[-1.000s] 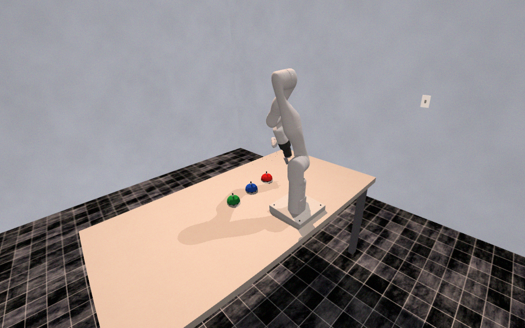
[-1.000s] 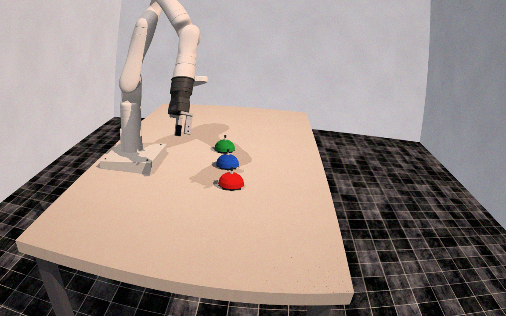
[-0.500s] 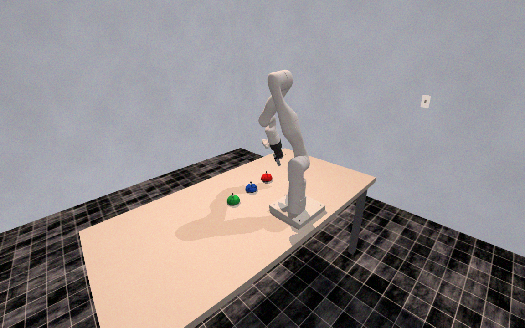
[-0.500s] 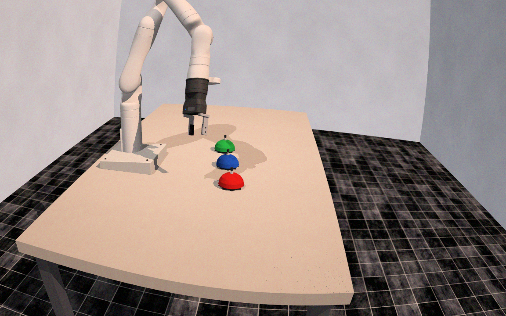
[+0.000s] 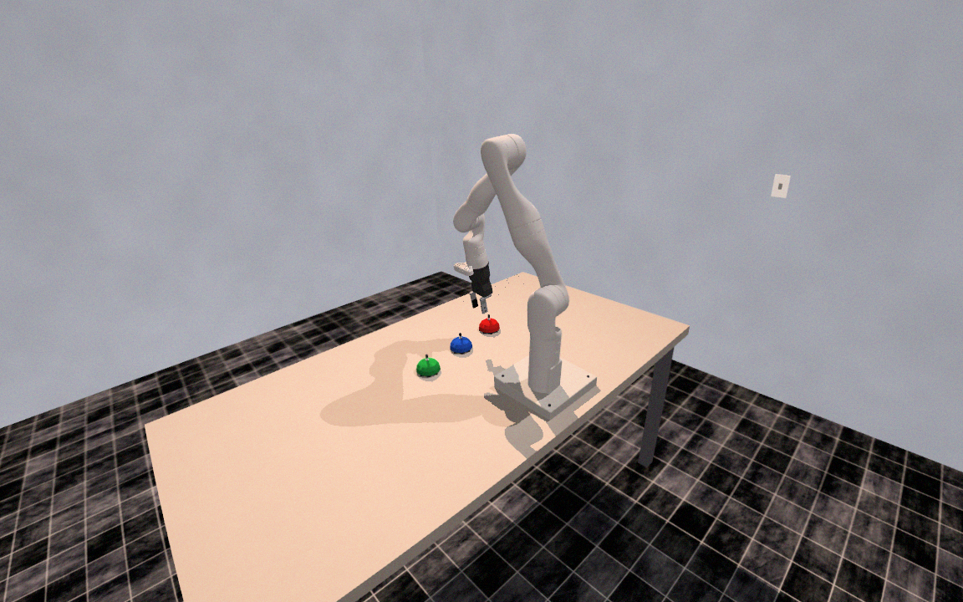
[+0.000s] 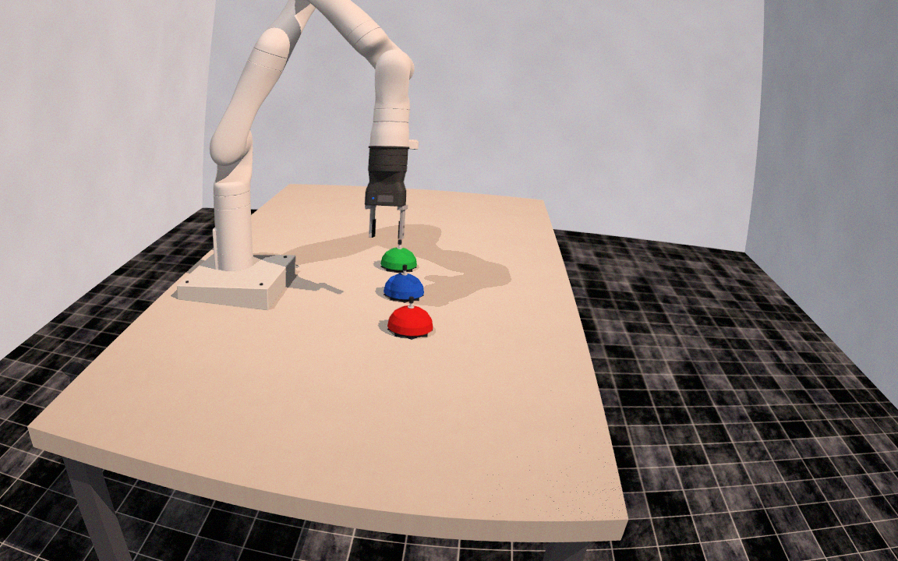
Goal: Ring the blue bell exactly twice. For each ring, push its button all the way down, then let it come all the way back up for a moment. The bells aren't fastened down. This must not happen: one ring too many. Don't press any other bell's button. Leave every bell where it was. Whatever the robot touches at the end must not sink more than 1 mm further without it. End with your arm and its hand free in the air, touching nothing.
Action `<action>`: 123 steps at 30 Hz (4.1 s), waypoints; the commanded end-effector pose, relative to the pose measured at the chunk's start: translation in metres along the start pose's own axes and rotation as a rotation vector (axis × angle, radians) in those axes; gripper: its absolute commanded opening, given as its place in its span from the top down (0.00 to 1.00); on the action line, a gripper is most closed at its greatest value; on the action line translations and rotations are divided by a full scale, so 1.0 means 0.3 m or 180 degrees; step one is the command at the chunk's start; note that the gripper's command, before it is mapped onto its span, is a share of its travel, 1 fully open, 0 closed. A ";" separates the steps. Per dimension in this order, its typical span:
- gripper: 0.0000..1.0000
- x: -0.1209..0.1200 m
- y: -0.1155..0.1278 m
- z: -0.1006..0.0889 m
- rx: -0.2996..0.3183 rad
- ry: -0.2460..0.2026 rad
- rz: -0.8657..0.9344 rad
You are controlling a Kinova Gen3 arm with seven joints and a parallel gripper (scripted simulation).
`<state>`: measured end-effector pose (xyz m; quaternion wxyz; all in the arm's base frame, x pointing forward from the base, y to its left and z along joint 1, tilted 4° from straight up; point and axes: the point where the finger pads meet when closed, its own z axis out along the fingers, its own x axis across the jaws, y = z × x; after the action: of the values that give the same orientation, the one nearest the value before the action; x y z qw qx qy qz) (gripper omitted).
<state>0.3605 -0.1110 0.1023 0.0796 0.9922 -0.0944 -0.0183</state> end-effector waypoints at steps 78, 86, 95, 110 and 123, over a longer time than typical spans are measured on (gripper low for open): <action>0.83 0.078 -0.260 -0.011 0.0581 -0.0046 -0.0865; 0.83 0.078 -0.260 -0.011 0.0581 -0.0046 -0.0865; 0.83 0.078 -0.260 -0.011 0.0580 -0.0046 -0.0865; 0.83 0.078 -0.265 0.020 0.0570 -0.0052 -0.0867; 0.83 0.077 -0.275 0.077 0.0570 -0.0052 -0.0867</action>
<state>0.3992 -0.0391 0.0701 -0.0127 0.9988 0.0394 -0.0252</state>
